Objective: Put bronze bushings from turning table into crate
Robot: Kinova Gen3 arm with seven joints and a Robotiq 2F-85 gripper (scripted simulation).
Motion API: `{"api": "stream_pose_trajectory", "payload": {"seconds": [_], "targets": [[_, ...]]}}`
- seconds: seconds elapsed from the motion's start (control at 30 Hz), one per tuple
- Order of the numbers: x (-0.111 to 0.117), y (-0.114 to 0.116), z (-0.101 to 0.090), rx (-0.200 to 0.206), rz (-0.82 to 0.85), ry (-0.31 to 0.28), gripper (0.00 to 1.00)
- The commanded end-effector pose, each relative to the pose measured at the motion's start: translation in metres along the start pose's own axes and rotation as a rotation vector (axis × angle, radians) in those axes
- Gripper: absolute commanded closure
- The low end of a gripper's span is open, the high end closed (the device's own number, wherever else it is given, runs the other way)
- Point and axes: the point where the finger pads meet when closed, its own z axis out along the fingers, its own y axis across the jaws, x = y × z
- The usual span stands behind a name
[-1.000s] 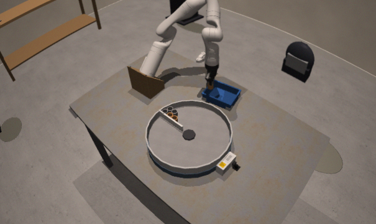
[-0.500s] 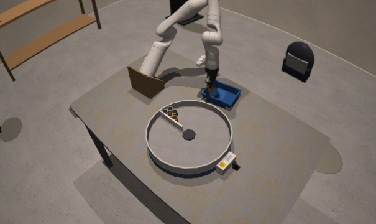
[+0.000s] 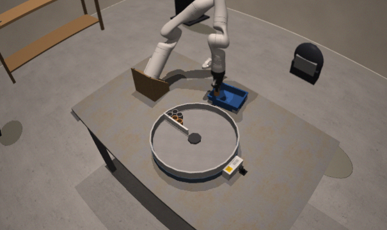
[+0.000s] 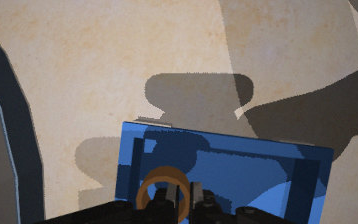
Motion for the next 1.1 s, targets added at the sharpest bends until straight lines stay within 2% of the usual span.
{"api": "stream_pose_trajectory", "payload": {"seconds": [0.0, 1.07], "targets": [[0.000, 0.000, 0.000, 0.000, 0.001, 0.000, 1.00], [0.000, 0.000, 0.017, 0.000, 0.001, 0.000, 1.00]]}}
